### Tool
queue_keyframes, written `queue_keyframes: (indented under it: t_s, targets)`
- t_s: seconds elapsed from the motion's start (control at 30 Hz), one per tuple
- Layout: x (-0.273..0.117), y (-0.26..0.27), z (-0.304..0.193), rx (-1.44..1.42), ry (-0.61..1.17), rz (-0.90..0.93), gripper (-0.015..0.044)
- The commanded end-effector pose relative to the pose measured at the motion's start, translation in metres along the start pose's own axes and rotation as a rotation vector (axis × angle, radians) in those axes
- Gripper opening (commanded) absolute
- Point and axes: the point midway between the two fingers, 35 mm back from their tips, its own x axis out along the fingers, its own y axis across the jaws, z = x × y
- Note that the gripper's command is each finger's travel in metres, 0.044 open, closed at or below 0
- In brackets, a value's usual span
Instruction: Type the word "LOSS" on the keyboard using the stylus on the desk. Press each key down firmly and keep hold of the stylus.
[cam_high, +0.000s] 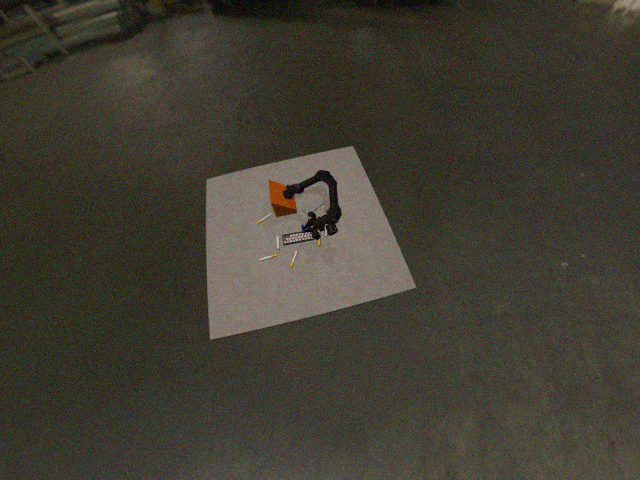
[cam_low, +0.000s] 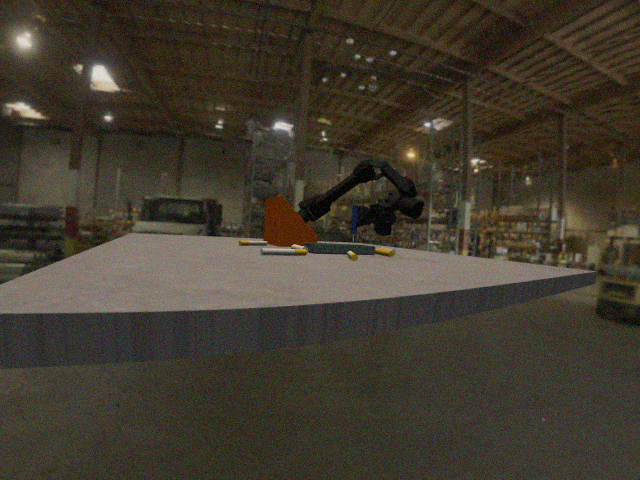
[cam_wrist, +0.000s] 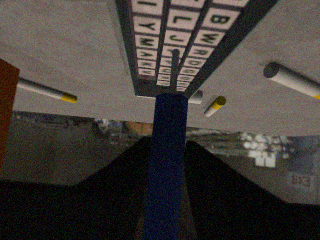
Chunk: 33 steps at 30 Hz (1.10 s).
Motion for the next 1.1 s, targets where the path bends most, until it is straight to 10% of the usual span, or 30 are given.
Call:
queue_keyframes:
  t_s: [0.0, 1.07]
  targets:
    - [0.0009, 0.0001, 0.0013, 0.003, -0.002, 0.001, 0.0]
    - [0.0029, -0.0035, 0.0059, 0.003, -0.003, 0.001, 0.0081]
